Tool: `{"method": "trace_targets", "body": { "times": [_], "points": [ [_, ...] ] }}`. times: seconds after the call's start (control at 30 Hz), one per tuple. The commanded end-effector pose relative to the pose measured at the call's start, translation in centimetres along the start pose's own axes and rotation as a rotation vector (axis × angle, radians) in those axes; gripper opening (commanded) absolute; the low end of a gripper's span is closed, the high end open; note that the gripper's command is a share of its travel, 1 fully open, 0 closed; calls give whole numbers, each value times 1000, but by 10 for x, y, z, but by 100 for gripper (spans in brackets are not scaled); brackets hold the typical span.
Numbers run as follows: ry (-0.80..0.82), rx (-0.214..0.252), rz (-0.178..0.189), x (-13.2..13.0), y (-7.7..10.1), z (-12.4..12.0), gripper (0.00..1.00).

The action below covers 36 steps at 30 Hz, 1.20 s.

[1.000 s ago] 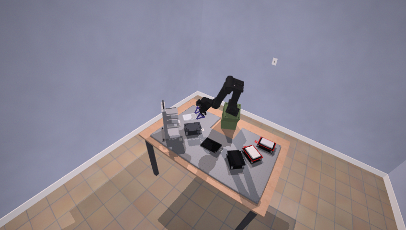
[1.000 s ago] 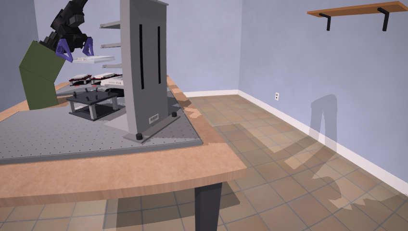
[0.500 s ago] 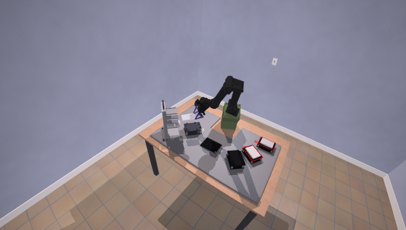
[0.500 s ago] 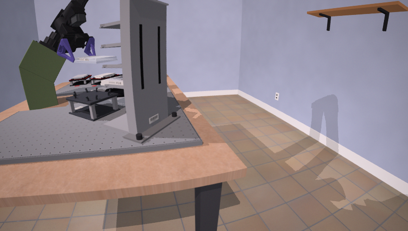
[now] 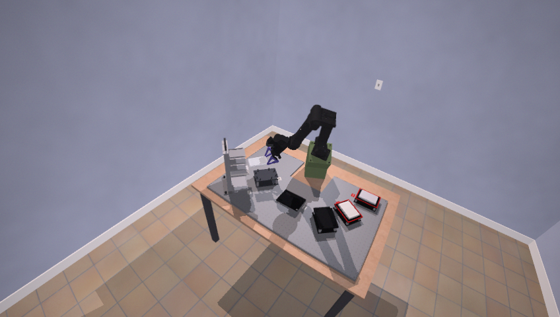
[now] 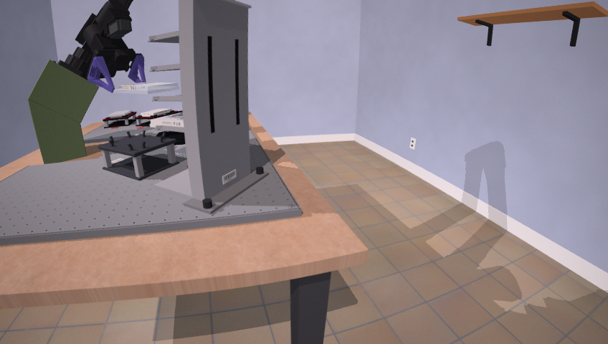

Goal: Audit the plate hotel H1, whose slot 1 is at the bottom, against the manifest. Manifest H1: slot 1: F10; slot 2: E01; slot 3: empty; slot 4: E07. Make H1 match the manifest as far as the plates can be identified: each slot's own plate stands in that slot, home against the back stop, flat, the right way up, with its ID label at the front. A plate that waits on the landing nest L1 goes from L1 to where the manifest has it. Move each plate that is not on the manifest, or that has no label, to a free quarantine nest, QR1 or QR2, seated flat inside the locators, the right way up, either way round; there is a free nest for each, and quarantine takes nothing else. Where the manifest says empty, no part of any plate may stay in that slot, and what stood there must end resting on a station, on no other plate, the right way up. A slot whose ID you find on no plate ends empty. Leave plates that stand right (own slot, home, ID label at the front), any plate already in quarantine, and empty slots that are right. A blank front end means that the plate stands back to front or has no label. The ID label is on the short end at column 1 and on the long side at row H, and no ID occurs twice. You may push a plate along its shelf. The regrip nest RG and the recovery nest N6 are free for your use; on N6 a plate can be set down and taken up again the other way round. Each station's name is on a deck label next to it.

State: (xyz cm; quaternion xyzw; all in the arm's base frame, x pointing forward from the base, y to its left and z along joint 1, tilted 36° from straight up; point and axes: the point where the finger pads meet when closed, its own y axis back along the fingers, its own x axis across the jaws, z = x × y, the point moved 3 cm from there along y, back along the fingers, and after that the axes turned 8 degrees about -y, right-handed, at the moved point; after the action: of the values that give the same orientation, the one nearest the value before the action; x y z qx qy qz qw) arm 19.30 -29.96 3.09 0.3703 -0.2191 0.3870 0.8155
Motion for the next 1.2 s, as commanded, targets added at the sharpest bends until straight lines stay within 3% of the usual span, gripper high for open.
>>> {"method": "trace_targets", "body": {
  "times": [0.0, 0.8, 1.03, 1.17],
  "points": [
    [24, -31, 17, 8, -8, 21, 86],
    [10, -14, 10, 6, -26, 30, 86],
    [24, -31, 14, 7, -28, 38, 86],
    [10, -13, 9, 7, -33, 36, 86]
  ]
}}
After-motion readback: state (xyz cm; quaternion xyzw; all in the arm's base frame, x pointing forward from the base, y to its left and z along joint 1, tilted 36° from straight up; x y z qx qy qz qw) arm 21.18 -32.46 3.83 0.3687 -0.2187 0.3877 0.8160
